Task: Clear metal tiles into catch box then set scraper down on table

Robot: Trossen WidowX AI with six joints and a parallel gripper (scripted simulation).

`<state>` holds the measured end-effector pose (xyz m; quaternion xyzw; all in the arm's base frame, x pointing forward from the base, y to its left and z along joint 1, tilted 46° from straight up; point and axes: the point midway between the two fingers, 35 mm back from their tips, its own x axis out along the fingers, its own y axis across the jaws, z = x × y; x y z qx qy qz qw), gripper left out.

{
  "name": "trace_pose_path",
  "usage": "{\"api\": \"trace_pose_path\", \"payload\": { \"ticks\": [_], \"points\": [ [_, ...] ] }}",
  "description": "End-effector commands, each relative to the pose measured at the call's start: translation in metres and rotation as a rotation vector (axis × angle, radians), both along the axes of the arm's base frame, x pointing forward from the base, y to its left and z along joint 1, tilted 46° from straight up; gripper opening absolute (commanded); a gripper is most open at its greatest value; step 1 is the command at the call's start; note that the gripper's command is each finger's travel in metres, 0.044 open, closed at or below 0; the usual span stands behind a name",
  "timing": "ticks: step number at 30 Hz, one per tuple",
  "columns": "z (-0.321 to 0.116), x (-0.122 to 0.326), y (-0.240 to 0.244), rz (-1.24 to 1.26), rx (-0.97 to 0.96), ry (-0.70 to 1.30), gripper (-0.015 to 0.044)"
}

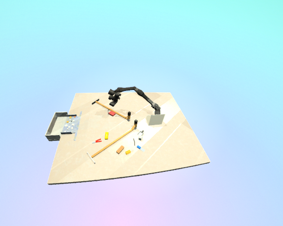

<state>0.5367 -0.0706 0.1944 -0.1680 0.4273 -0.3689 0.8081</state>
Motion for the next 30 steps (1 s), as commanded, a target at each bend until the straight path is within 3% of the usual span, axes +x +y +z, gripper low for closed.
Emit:
{"api": "trace_pose_path", "payload": {
  "ticks": [1, 19, 30],
  "points": [
    [0.014, -0.007, 0.007, 0.029, -0.019, -0.003, 0.0000],
    [0.063, -0.035, 0.032, 0.135, -0.080, -0.033, 0.0000],
    [0.050, -0.029, 0.020, 0.135, -0.076, -0.032, 0.0000]
  ]
}}
